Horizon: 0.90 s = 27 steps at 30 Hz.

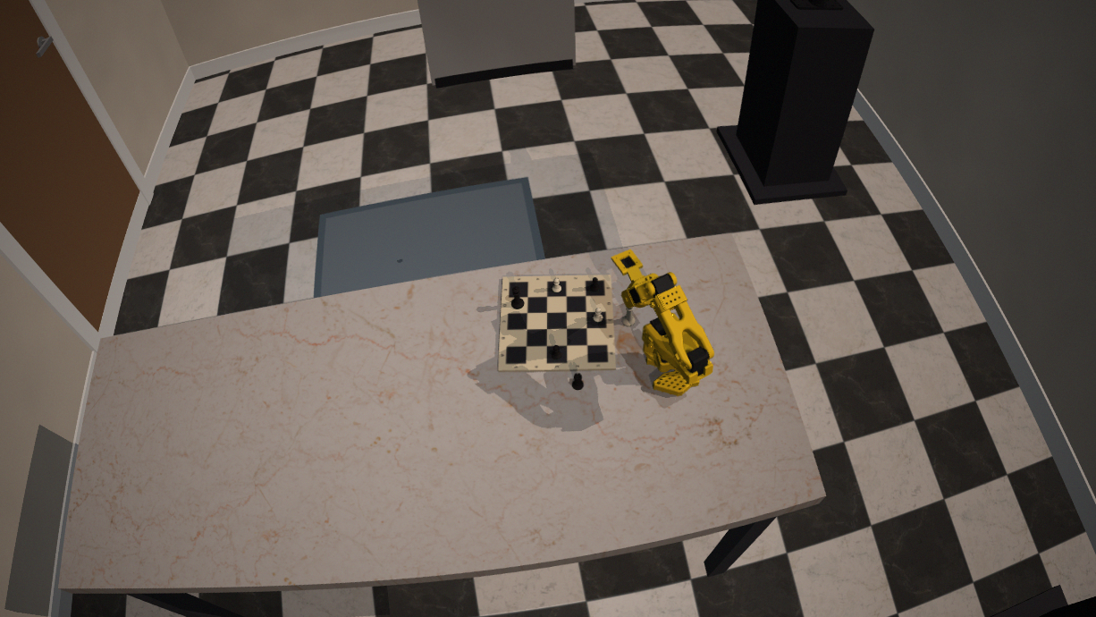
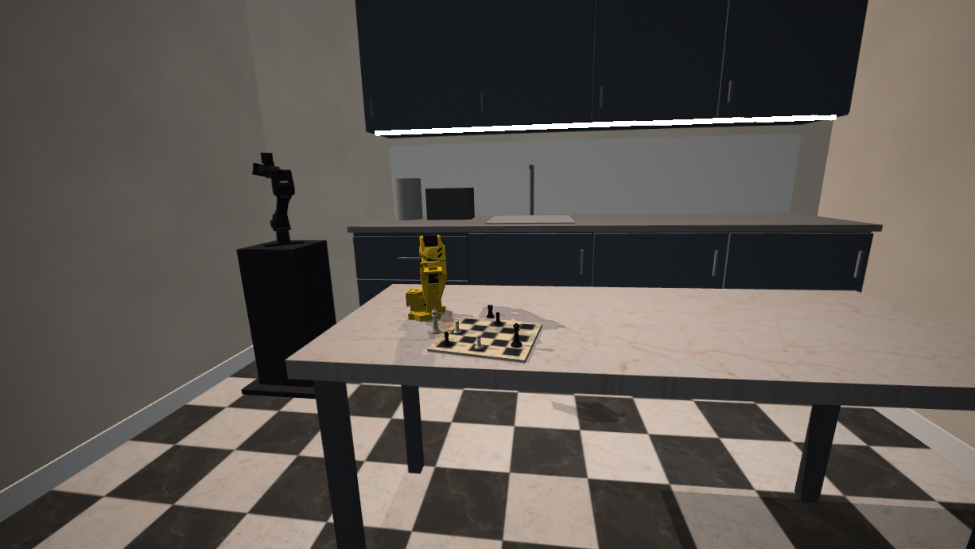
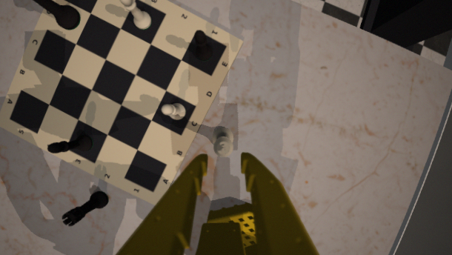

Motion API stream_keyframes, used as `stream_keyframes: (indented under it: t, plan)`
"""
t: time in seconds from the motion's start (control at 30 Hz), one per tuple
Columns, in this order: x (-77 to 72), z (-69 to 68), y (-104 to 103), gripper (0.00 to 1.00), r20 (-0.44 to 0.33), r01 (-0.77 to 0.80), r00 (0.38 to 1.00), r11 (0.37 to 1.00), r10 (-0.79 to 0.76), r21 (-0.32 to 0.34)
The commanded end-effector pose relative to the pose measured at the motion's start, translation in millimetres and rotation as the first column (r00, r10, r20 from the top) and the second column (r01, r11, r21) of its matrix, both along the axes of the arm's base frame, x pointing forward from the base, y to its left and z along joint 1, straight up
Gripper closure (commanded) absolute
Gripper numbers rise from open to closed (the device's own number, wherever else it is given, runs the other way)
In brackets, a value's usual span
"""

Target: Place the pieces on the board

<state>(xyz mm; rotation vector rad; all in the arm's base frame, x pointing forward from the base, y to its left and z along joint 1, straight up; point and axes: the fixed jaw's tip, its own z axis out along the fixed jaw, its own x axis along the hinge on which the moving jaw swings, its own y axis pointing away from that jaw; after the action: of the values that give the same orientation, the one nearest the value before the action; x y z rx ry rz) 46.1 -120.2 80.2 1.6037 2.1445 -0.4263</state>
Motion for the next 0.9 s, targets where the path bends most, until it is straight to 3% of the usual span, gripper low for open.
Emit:
stream_keyframes:
  t: [0.0,0.53,0.87]
  plan:
    - [-0.6,-9.8,-0.7,0.88,-0.001,0.001,1.0,1.0,-0.001,-0.006]
    - [-0.5,-41.4,-0.9,0.88,-0.001,0.001,1.0,1.0,-0.001,-0.006]
    - [-0.5,-48.0,-0.9,0.88,-0.001,0.001,1.0,1.0,-0.001,-0.006]
